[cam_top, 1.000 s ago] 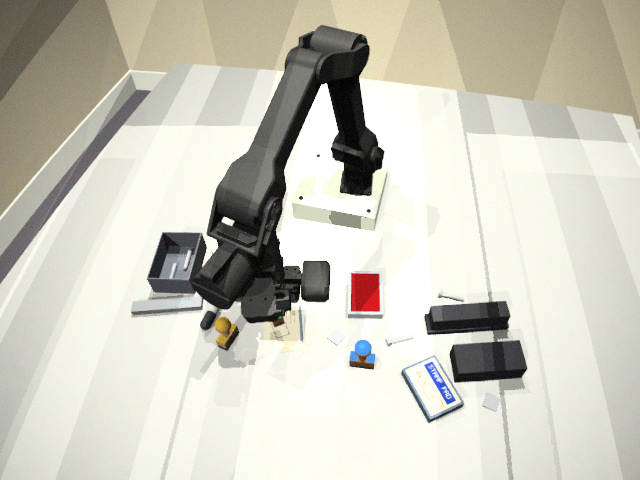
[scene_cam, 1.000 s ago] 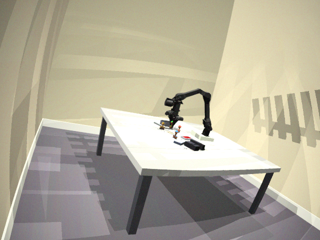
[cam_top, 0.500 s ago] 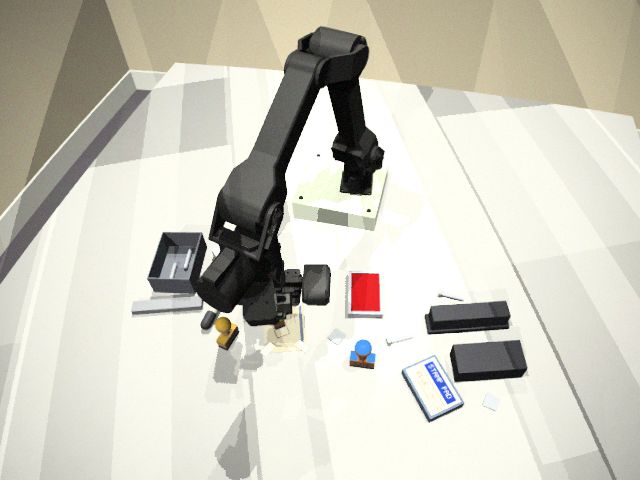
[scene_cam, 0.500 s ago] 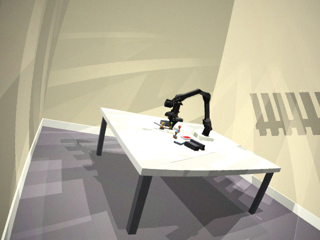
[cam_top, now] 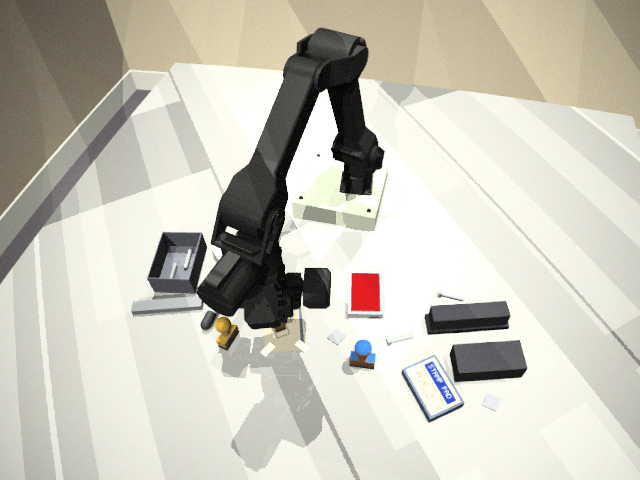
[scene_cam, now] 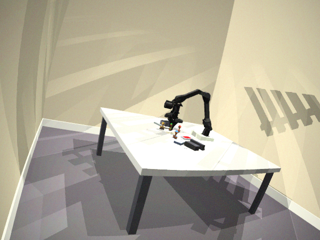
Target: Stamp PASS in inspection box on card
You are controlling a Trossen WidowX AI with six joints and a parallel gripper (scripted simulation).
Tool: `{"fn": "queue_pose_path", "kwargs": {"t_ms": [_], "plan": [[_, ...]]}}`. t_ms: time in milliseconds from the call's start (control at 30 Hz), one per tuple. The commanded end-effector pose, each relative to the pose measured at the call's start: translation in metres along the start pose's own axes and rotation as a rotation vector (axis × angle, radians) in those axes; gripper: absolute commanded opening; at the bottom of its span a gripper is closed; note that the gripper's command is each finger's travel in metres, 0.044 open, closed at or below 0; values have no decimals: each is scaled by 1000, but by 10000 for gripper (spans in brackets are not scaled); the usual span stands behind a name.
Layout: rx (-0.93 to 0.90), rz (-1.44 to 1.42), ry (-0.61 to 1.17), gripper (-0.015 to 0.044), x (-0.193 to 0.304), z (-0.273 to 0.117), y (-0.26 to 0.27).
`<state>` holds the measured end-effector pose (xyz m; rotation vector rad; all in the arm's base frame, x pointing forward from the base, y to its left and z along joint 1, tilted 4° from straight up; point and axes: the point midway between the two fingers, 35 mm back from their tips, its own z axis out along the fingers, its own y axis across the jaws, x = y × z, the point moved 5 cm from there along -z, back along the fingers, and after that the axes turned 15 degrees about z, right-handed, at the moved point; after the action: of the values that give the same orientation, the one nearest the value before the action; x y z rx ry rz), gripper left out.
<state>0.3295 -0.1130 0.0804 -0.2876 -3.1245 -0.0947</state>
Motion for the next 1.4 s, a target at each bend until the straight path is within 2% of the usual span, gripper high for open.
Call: {"fn": "queue_pose_path", "kwargs": {"t_ms": [0,1367], "plan": [[3,-1,4,0,1,3,0],[5,-1,1,0,3,19,0]]}}
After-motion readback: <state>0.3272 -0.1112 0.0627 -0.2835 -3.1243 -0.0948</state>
